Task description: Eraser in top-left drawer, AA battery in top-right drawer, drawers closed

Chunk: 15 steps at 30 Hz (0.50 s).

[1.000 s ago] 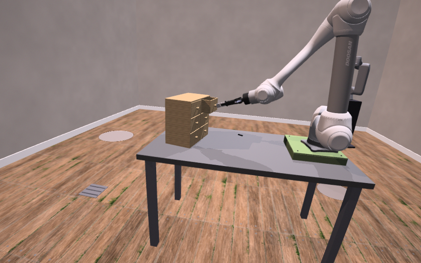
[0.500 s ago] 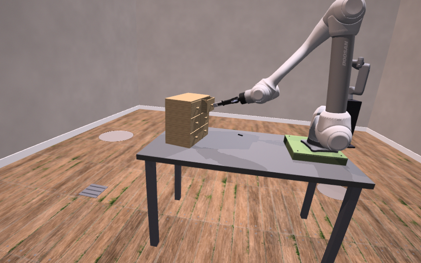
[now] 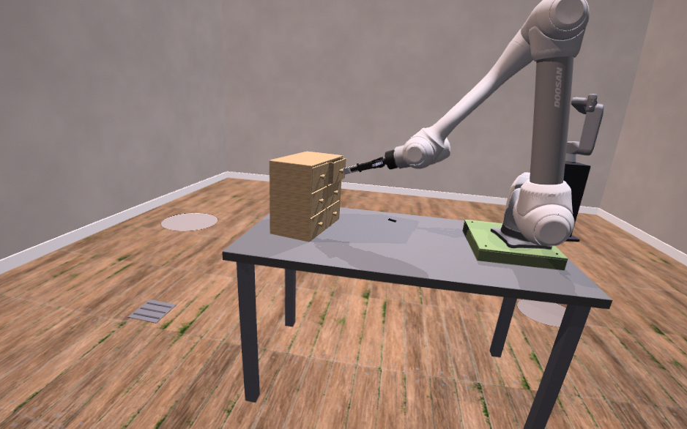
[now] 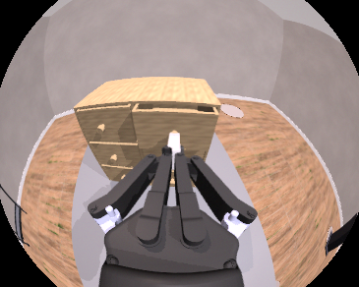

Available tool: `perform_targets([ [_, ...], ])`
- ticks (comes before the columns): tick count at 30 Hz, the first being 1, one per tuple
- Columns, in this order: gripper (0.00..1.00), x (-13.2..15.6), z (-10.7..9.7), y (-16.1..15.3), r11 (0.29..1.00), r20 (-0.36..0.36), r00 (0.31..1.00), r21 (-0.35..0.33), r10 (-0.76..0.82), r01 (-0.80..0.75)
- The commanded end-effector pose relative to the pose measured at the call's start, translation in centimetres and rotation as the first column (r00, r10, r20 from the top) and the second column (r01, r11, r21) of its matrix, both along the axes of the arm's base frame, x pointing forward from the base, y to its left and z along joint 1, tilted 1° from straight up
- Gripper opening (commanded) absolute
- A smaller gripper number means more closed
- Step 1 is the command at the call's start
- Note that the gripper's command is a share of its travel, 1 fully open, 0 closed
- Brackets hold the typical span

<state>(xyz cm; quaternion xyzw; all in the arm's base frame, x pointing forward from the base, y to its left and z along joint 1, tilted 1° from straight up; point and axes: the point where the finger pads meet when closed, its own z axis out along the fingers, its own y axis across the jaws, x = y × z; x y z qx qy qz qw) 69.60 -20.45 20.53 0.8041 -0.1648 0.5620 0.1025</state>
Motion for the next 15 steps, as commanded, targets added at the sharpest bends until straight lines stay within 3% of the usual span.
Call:
perform_targets([
  [1,0.0,0.3,0.0,-0.1,1.0,0.0,1.0,0.0,0.0,0.0],
  [15,0.0,1.3,0.0,-0.5,1.0,0.0,1.0,0.0,0.0,0.0],
])
